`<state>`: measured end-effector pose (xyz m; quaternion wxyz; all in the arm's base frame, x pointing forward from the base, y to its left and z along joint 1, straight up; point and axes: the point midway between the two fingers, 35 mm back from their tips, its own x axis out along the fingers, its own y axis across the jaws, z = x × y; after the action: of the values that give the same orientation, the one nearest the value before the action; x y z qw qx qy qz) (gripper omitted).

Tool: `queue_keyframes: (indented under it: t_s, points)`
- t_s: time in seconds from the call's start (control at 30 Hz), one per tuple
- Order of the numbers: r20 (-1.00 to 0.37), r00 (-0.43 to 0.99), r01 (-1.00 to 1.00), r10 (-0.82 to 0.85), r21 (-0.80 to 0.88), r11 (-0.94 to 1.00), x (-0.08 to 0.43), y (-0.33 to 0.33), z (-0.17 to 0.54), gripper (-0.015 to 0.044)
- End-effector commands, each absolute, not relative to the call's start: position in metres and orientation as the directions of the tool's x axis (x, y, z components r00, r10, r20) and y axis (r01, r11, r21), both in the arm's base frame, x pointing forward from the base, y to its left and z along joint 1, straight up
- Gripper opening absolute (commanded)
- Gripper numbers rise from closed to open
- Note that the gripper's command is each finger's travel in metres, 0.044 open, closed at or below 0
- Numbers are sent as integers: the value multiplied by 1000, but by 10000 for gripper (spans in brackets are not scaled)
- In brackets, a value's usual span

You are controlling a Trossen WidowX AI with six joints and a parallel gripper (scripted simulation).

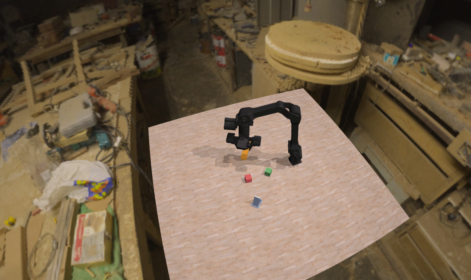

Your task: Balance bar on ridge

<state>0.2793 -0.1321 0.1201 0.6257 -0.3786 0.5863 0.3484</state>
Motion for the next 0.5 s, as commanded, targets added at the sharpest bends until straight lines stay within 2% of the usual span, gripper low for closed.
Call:
queue_keyframes:
  t_s: [0.0, 0.2, 0.47]
  points:
    - [-999, 35, -851, -13, -37, 524, 270, -149, 119, 315]
    - [-1000, 24, -840, -14, -28, 543, 267, -155, 115, 315]
    - [-1000, 24, -840, -14, -28, 543, 268, -156, 75, 315]
